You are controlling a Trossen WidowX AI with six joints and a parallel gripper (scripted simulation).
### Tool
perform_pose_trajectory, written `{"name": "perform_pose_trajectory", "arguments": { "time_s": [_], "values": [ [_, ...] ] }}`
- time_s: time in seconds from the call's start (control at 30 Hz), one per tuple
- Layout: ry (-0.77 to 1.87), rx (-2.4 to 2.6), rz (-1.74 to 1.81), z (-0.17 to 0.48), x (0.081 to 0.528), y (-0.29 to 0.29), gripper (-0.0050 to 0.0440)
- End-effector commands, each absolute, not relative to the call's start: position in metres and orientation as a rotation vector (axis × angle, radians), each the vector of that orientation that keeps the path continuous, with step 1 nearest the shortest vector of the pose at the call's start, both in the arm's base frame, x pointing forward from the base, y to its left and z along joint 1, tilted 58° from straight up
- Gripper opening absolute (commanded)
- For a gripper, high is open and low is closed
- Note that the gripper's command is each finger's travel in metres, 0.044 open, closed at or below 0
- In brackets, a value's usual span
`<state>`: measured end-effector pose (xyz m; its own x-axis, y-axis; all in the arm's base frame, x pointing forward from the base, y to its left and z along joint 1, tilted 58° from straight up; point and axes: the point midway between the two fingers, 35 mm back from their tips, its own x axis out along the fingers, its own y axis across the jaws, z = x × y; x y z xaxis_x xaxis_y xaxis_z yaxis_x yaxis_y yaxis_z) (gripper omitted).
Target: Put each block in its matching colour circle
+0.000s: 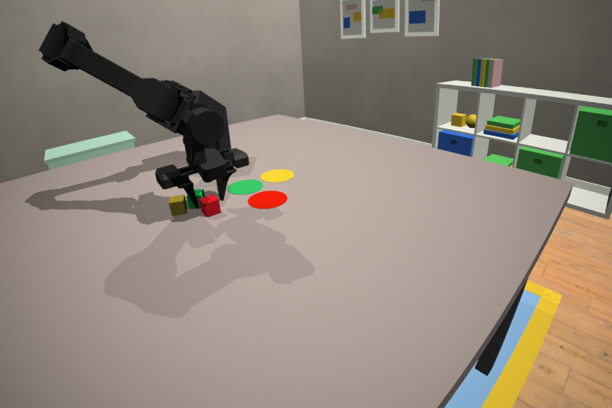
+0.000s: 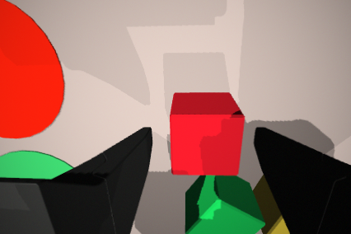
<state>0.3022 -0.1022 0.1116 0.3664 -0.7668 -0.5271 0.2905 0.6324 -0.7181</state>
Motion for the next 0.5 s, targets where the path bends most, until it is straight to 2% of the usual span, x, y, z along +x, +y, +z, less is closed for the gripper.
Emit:
{"name": "perform_pose_trajectory", "arguments": {
  "time_s": [0.0, 0.07, 0.47],
  "values": [
    [0.975, -0.571, -0.727, 0.1086, 0.3032, -0.1059, 0.0265],
    [0.971, -0.571, -0.730, 0.1099, 0.3040, -0.1060, 0.0217],
    [0.959, -0.565, -0.733, 0.1132, 0.3045, -0.1052, 0.0150]
  ]
}}
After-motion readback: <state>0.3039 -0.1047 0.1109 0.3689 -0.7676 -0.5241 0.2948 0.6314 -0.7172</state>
